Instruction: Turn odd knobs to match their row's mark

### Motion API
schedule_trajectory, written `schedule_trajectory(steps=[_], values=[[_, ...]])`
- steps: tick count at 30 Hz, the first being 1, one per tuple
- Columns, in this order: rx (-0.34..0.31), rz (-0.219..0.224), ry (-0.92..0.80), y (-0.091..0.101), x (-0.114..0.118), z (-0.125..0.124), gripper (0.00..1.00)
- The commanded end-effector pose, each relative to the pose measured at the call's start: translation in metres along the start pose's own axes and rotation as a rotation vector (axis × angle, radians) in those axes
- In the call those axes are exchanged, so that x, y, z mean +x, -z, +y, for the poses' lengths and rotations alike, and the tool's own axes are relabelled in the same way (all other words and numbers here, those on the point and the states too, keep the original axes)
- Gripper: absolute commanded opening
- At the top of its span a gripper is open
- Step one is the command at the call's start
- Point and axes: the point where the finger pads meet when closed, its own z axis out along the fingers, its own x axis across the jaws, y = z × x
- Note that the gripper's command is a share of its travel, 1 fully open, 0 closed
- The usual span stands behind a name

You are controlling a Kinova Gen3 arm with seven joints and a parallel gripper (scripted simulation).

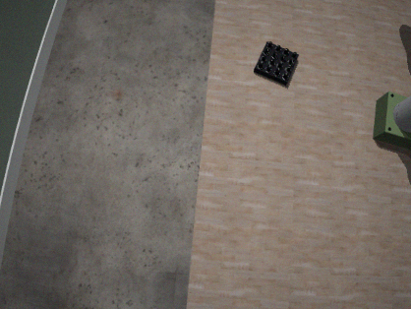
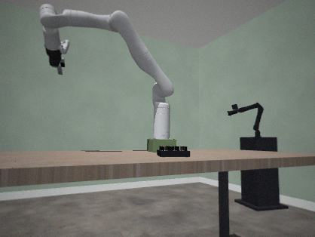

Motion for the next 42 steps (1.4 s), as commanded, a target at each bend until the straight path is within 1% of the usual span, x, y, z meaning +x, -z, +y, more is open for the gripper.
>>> schedule_trajectory(steps=[1, 22, 32, 34, 38, 42], values=[[-0.001, 0.000, -0.002, 0.000, -0.001, 0.000, 1.00], [-0.005, 0.003, -0.010, 0.001, -0.002, 0.001, 1.00], [-0.023, 0.032, -0.027, 0.008, 0.015, 0.001, 1.00], [-0.023, 0.032, -0.027, 0.008, 0.015, 0.001, 1.00], [-0.037, 0.056, -0.042, 0.014, 0.030, 0.000, 1.00], [-0.056, 0.092, -0.064, 0.023, 0.050, -0.001, 1.00]])
